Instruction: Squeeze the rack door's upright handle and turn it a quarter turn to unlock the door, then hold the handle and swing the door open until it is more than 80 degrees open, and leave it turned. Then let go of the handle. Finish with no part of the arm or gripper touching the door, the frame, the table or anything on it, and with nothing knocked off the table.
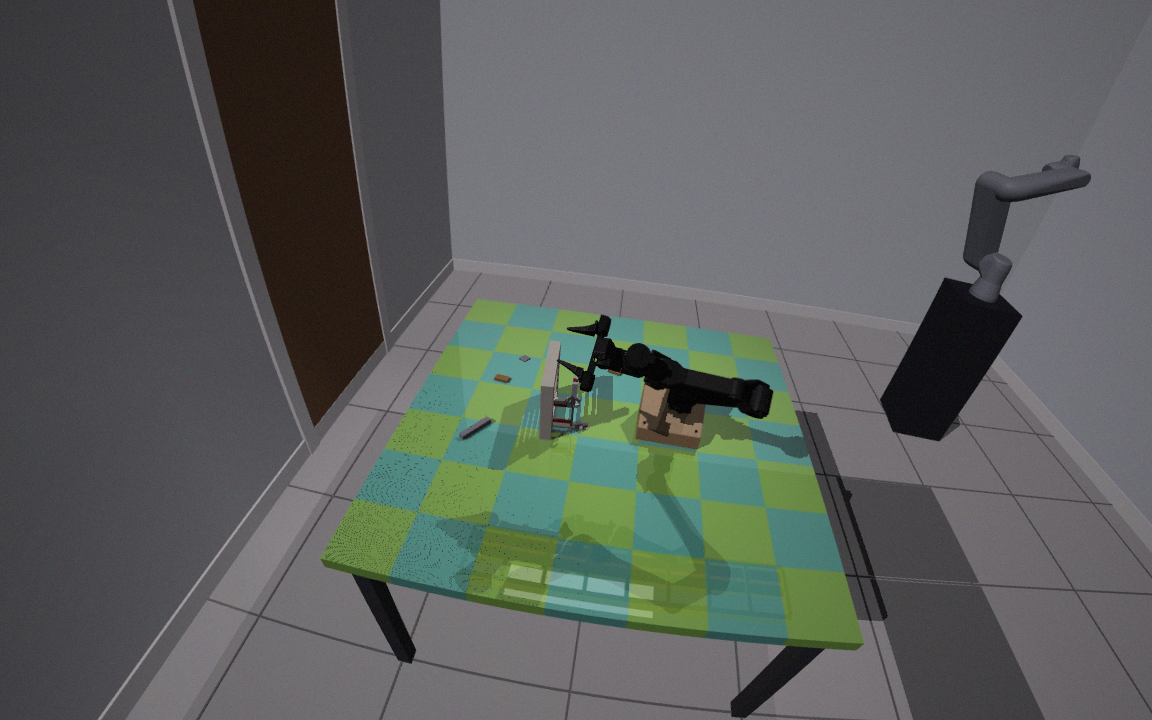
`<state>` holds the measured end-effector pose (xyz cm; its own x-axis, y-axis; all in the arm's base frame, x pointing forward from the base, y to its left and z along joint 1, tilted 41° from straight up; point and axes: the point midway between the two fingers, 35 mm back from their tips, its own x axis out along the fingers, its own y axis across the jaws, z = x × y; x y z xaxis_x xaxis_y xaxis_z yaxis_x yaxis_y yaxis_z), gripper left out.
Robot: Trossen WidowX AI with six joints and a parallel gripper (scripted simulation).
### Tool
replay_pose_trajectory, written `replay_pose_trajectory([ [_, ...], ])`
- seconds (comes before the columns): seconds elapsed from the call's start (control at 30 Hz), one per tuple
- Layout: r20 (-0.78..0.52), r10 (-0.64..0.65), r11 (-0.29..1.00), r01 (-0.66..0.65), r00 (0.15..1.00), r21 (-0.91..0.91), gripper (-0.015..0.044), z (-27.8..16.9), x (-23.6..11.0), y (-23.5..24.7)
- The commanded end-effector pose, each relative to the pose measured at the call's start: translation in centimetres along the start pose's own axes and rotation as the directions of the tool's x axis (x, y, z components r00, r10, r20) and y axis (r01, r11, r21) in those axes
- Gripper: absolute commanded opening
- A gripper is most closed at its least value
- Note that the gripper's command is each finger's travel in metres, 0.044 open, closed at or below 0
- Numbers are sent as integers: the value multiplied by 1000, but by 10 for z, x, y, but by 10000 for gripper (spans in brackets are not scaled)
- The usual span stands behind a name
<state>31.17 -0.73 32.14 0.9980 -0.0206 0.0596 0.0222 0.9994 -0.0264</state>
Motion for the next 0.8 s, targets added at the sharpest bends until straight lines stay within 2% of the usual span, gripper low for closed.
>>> replay_pose_trajectory([
  [0.0, -5, 1, 1000, -1, 1000, -2, 374, -1, 1, 0],
  [0.13, -106, 25, 999, -28, 994, -29, 282, -15, 11, 1],
  [0.43, -368, 91, 991, -120, 925, -58, 282, -55, 31, 2],
  [0.77, -613, 175, 974, -226, 771, -5, 282, -97, 37, 1],
])
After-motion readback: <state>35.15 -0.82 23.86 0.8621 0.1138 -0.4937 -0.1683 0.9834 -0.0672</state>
